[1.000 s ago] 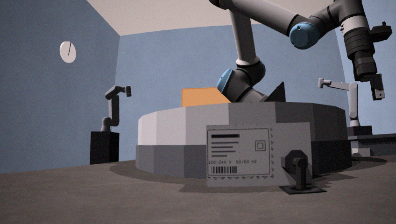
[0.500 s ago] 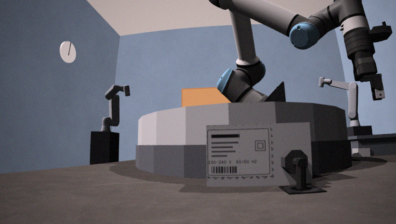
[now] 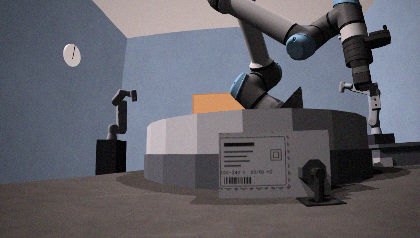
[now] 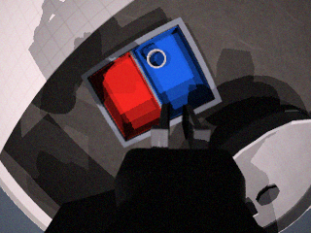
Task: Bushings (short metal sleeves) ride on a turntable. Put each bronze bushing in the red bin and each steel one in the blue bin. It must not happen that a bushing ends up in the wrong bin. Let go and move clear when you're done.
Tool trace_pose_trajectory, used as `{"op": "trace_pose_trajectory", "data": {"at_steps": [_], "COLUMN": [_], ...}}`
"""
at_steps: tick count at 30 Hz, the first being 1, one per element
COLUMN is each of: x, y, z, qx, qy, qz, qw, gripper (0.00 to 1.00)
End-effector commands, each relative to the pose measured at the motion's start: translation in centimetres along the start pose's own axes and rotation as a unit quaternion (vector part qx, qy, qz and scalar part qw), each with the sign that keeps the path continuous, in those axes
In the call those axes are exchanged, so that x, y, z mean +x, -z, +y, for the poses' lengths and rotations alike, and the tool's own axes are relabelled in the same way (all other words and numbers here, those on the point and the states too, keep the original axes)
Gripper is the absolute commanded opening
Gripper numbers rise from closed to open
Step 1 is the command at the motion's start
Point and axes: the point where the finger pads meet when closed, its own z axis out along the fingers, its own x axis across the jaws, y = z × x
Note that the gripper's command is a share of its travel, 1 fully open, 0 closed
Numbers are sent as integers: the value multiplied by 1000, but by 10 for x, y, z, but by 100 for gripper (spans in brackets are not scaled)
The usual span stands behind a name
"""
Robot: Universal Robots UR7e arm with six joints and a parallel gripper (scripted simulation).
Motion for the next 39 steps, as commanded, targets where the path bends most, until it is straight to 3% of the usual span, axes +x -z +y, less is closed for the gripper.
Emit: {"op": "trace_pose_trajectory", "data": {"at_steps": [1,8,14,21,24,26,29,32,35,39], "x": [11,14,29,32,41,44,44,53,58,59], "y": [-1,-1,-4,-5,-7,-7,-7,-9,-10,-11], "z": [40,51,106,120,154,165,165,198,217,222], "qx": [3,3,3,3,3,3,3,3,3,3], "qy": [-78,-101,-208,-234,-299,-321,-321,-382,-417,-425], "qz": [1,1,1,1,1,0,0,0,0,0], "qw": [997,995,978,972,954,947,947,924,909,905], "gripper": [40,40,40,40,40,40,40,40,40,40]}}
